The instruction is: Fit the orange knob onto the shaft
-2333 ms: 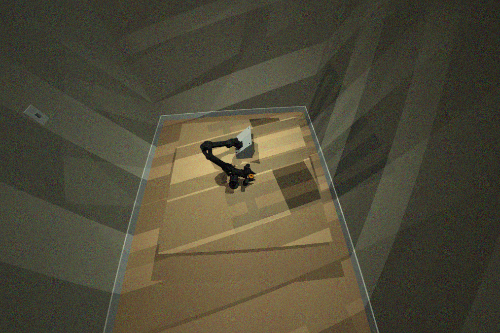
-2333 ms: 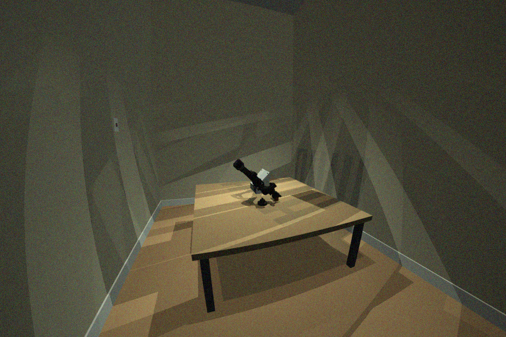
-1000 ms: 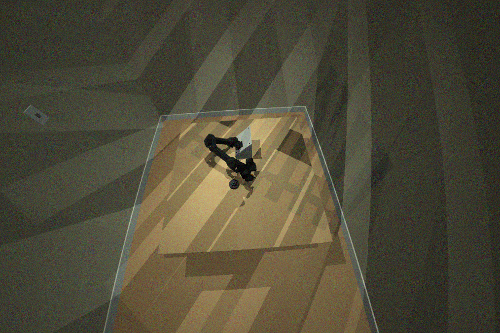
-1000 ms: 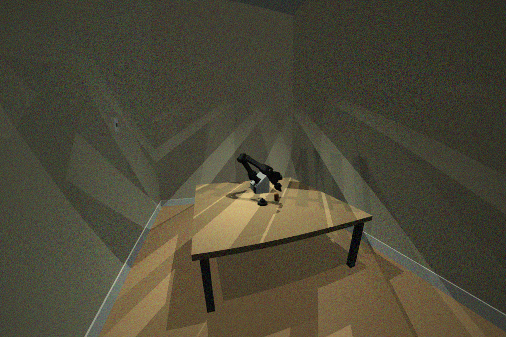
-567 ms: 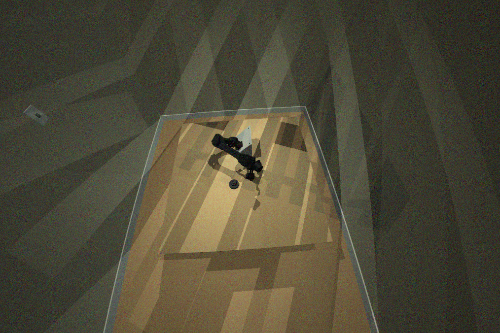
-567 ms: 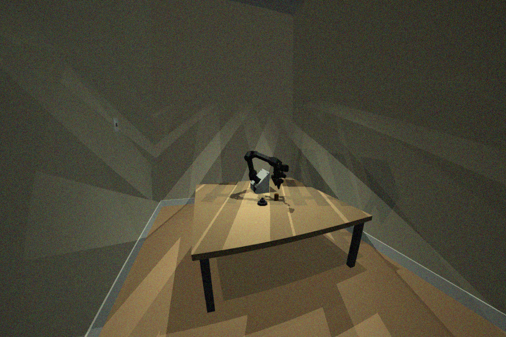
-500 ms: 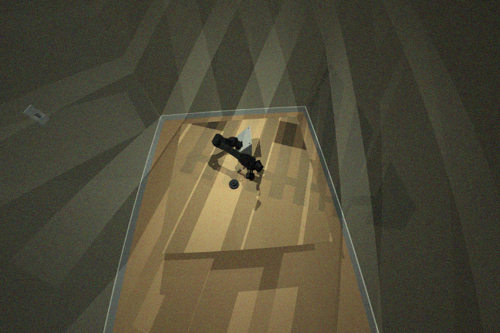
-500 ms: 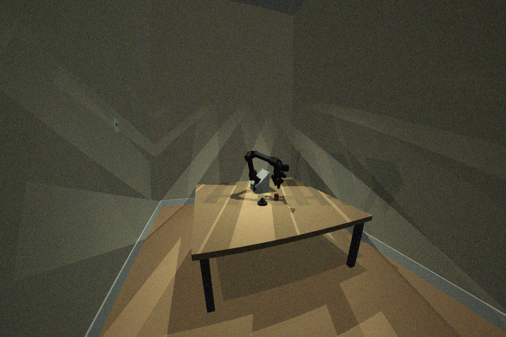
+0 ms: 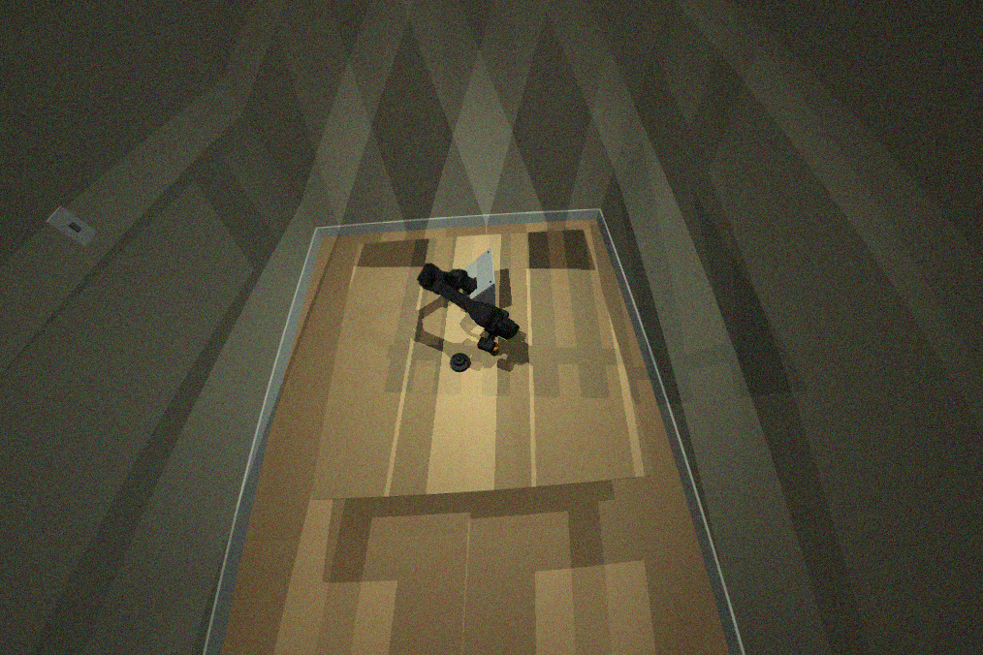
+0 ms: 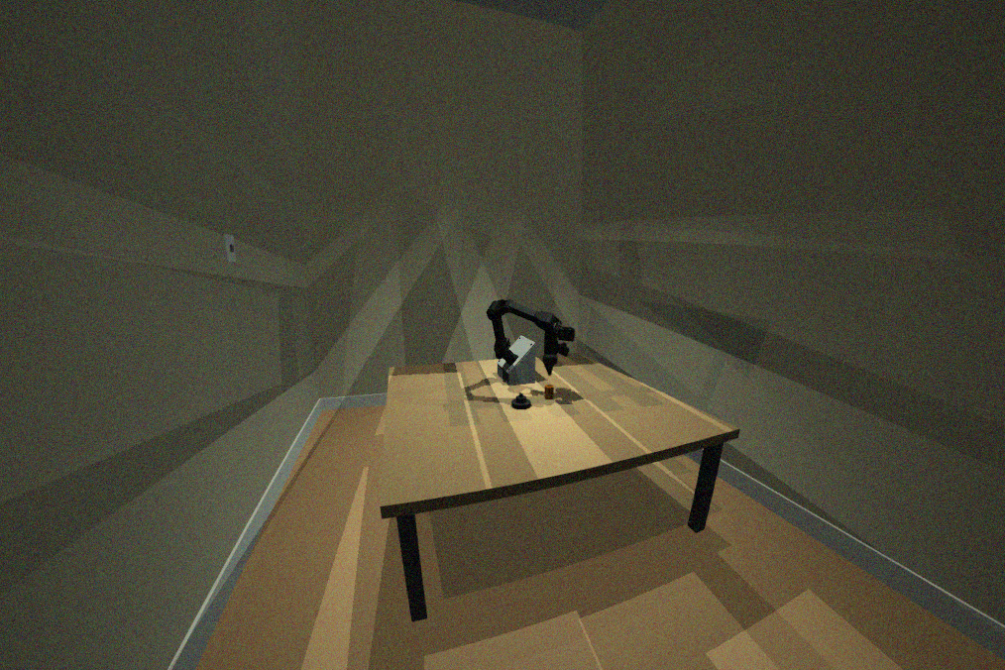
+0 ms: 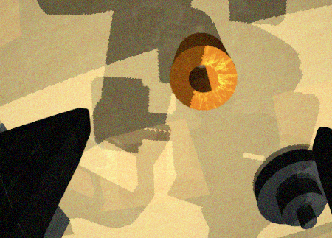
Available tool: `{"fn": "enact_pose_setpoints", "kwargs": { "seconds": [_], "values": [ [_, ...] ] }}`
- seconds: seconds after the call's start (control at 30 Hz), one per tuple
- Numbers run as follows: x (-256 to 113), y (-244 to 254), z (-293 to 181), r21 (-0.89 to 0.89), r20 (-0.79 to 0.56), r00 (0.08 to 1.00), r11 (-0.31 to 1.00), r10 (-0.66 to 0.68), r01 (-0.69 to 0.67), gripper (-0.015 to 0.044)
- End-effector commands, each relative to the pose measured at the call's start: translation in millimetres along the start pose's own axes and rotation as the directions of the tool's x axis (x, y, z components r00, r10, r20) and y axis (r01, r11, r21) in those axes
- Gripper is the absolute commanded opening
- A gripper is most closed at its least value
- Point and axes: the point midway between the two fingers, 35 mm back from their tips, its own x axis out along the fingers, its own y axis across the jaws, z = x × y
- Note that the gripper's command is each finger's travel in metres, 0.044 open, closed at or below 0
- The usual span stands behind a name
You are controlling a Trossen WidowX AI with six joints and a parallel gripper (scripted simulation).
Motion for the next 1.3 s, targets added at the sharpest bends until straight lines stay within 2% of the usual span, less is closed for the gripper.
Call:
{"fn": "enact_pose_setpoints", "kwargs": {
  "seconds": [0.0,0.17,0.23,0.3,0.97,1.1,1.27],
  "values": [
    [0.2,-0.3,-0.3,0.477,-0.005,1.000,0.879,-0.005,0.006,0.0440],
    [0.2,-0.3,-0.3,0.832,-0.005,1.000,0.554,-0.004,0.007,0.0440],
    [0.2,-0.3,-0.3,0.916,-0.005,1.000,0.400,-0.004,0.007,0.0440],
    [0.2,-0.3,-0.3,0.940,-0.005,1.000,0.342,-0.004,0.006,0.0440],
    [0.2,-0.3,-0.3,0.940,-0.005,1.000,0.342,-0.004,0.006,0.0440],
    [32.6,-0.7,-0.6,0.940,-0.006,1.000,0.342,-0.005,0.008,0.0440],
    [35.4,-0.6,-0.8,0.940,-0.006,1.000,0.341,-0.005,0.008,0.0440]
  ]
}}
